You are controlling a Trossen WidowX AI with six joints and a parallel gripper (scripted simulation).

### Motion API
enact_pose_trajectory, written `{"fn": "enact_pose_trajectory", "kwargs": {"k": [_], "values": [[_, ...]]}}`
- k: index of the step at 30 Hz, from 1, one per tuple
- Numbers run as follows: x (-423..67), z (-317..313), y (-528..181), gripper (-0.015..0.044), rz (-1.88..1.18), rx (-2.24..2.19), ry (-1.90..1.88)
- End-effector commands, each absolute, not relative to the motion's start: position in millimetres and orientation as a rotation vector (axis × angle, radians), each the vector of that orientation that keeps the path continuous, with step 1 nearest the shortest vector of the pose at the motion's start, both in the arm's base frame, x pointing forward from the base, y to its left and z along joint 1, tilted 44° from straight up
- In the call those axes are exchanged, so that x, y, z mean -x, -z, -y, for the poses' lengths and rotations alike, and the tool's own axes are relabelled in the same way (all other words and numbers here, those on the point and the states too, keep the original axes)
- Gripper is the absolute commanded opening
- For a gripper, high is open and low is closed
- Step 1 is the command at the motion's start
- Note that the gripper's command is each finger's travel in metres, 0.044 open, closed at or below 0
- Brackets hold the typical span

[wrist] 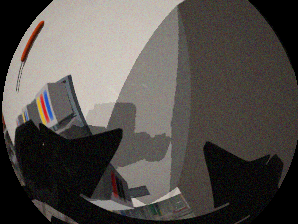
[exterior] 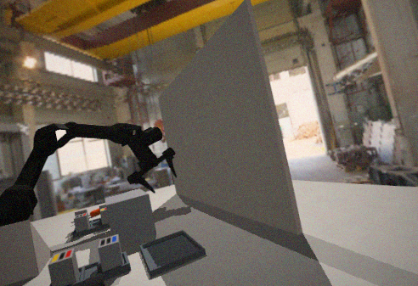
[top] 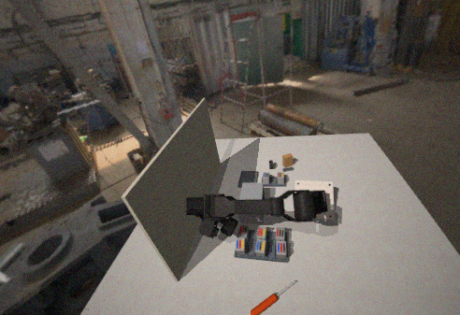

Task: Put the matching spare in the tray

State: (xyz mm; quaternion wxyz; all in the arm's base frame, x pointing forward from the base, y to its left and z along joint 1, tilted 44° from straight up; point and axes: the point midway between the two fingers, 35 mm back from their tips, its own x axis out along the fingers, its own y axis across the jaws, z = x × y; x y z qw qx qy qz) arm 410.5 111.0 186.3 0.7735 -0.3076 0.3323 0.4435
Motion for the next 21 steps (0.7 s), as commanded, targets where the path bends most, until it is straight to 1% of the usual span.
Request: {"fn": "enact_pose_trajectory", "kwargs": {"k": [1, 6, 10, 21], "values": [[-404.4, -49.2, -152.6, 0.0440, -1.030, 0.294, -0.886], [-385.8, 8.0, -130.2, 0.0440, -1.293, -0.144, -0.765], [-369.0, 46.4, -122.1, 0.0440, -1.442, -0.497, -0.654], [-367.6, 49.3, -121.8, 0.0440, -1.452, -0.526, -0.645]]}}
